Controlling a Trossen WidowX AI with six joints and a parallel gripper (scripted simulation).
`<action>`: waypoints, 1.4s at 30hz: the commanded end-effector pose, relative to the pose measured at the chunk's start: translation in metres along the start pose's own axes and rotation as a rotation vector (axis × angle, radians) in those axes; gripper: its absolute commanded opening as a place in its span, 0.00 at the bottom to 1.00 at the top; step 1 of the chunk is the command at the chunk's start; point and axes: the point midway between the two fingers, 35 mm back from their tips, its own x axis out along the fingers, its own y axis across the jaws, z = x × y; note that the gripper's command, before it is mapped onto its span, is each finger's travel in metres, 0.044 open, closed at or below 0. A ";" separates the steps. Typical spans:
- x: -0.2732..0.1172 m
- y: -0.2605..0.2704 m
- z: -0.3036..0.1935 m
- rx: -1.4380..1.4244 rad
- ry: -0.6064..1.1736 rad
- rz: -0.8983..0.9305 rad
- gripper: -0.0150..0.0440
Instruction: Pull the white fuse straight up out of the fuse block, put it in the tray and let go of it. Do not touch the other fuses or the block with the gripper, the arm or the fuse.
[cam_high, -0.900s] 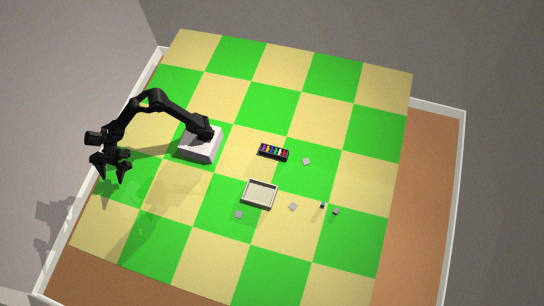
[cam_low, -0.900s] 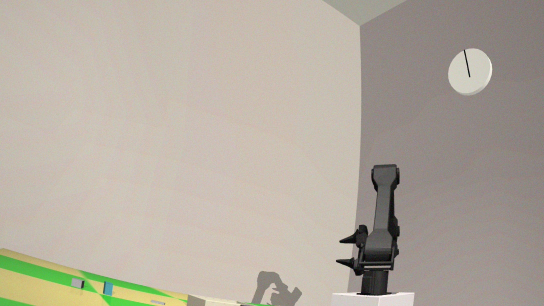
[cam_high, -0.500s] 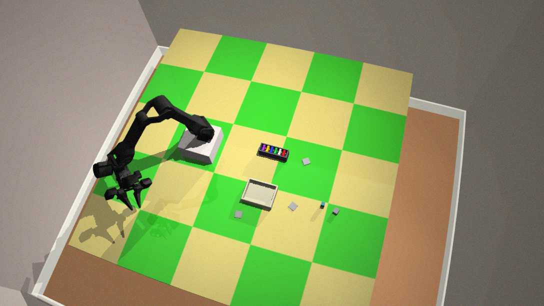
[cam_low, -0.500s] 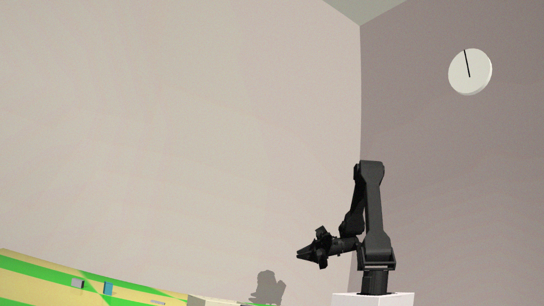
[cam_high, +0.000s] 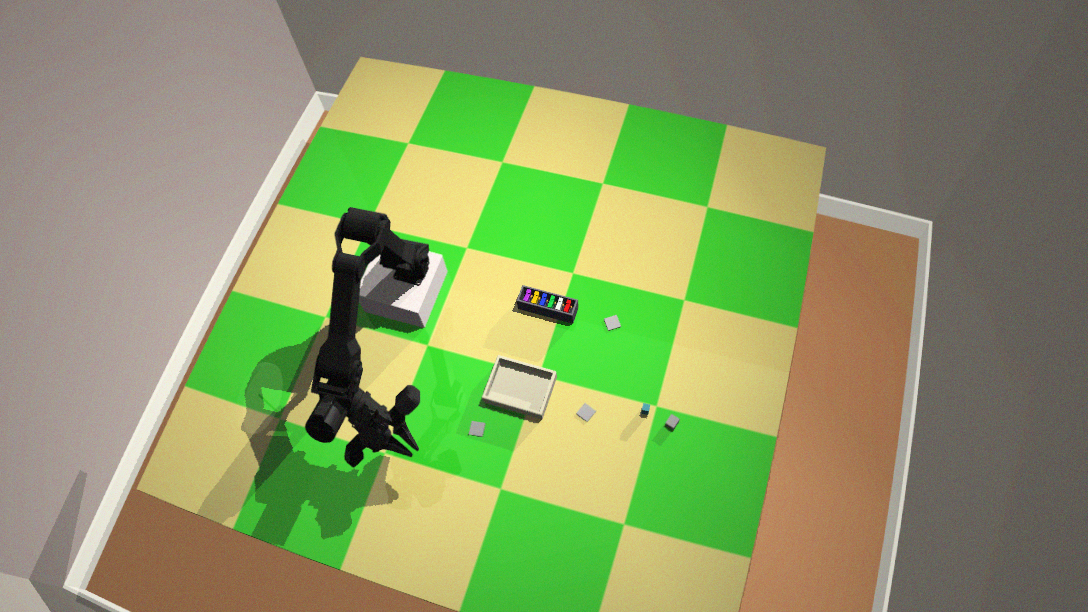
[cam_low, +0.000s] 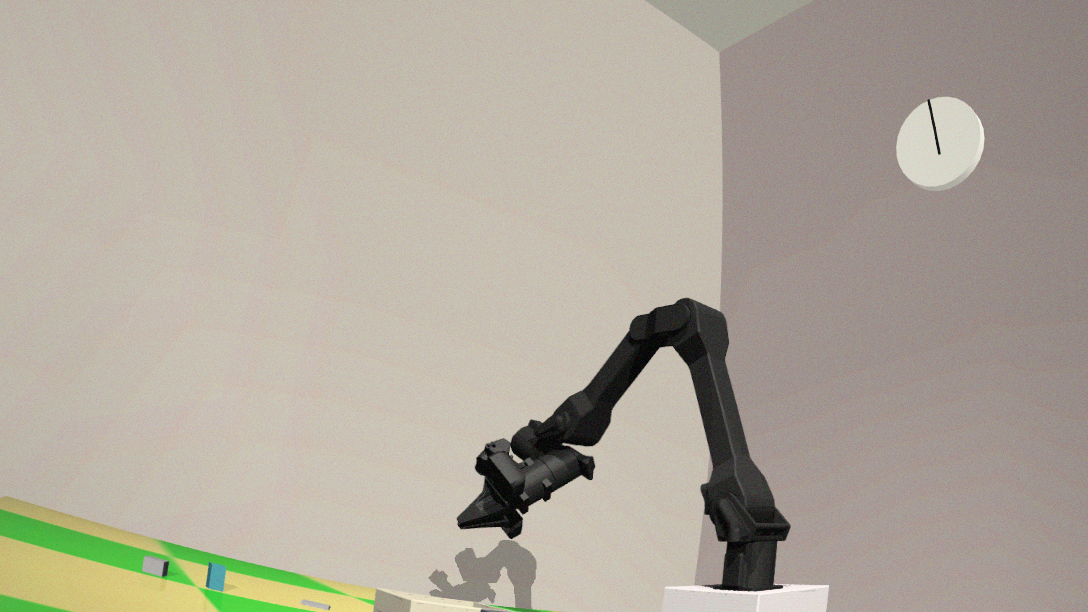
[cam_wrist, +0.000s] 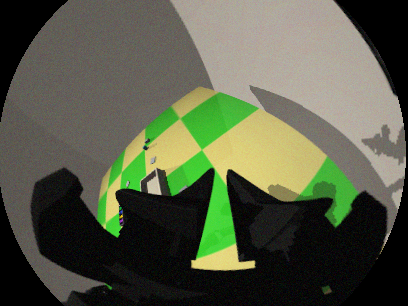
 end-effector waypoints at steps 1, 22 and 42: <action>0.038 0.046 -0.007 0.156 0.135 0.027 0.37; 0.104 0.331 -0.152 0.707 0.680 -0.450 0.37; 0.068 0.399 -0.219 0.763 0.590 -0.681 0.37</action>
